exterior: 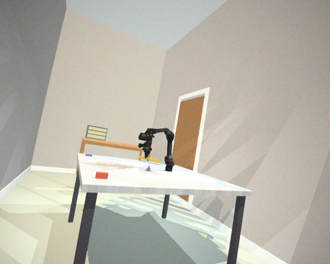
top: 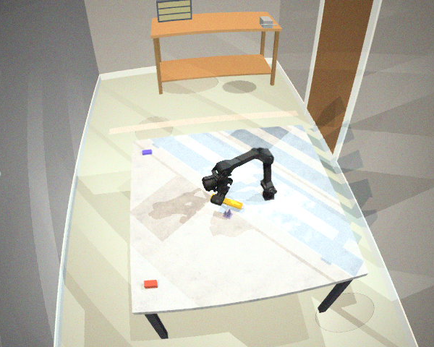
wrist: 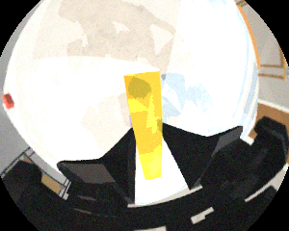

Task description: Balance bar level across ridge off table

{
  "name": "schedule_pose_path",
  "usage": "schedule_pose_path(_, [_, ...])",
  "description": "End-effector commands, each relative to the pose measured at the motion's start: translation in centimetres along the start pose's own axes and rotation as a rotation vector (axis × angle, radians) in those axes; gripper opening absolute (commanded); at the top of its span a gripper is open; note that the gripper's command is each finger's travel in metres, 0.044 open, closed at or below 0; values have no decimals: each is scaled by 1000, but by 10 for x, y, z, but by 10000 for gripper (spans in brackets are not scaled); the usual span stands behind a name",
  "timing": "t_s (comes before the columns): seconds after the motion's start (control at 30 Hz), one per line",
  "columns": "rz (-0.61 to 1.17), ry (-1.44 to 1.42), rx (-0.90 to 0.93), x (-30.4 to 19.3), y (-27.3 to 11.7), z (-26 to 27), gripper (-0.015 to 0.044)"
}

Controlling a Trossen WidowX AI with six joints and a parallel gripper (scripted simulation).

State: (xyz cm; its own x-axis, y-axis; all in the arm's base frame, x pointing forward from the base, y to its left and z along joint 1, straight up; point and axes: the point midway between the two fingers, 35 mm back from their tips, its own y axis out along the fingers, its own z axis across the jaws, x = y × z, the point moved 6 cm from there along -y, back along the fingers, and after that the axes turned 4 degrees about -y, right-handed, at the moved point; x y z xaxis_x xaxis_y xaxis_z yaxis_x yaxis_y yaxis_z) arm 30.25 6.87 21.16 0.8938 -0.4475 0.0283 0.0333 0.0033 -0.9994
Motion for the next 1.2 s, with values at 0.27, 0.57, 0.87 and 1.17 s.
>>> schedule_pose_path(0.27, [5, 84, 3, -13, 5, 12, 0])
schedule_pose_path(0.57, [5, 87, 3, -14, 20, 13, 0])
schedule_pose_path(0.87, [5, 90, 3, -14, 34, 12, 0])
schedule_pose_path(1.17, [5, 92, 3, -15, 43, 11, 0])
